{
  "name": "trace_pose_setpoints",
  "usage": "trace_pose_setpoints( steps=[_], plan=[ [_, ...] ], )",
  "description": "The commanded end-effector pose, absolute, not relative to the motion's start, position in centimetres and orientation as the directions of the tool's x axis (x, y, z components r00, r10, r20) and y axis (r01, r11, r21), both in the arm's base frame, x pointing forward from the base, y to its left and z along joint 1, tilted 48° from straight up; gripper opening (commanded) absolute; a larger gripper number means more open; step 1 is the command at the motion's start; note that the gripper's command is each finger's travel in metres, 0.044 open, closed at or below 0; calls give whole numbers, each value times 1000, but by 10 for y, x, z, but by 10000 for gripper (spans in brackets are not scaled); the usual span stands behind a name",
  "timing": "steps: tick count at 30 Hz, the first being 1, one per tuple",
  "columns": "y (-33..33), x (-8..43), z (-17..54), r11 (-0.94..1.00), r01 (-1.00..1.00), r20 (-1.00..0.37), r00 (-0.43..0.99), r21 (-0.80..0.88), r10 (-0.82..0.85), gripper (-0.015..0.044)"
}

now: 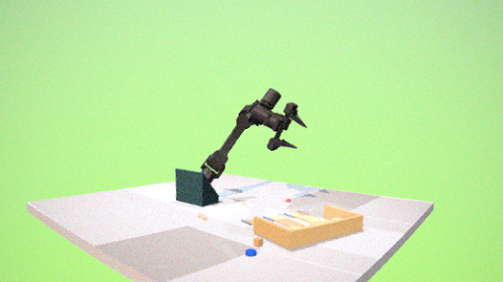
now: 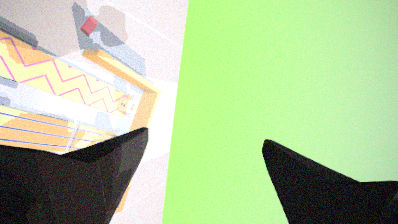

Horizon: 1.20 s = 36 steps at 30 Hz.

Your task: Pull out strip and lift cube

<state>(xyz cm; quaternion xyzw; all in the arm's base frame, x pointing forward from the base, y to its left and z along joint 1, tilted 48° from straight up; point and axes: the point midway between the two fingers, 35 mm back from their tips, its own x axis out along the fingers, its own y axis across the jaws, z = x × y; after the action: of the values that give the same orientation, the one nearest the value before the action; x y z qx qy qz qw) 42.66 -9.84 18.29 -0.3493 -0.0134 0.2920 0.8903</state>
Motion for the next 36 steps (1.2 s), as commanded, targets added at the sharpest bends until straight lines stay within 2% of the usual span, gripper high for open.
trace_pose_setpoints(
  steps=[1,6,11,27,30,36],
  plan=[
    [-96,378,128,880,-456,-314,822,134,474,400],
    [-90,354,100,840,-268,-376,800,472,467,400],
    [-82,328,75,699,-21,-433,772,714,465,400],
    [-81,326,73,684,1,-437,770,729,465,400],
    [-76,337,73,669,14,-461,736,743,496,321],
    [-47,376,73,624,82,-549,573,777,609,164]
  ],
)
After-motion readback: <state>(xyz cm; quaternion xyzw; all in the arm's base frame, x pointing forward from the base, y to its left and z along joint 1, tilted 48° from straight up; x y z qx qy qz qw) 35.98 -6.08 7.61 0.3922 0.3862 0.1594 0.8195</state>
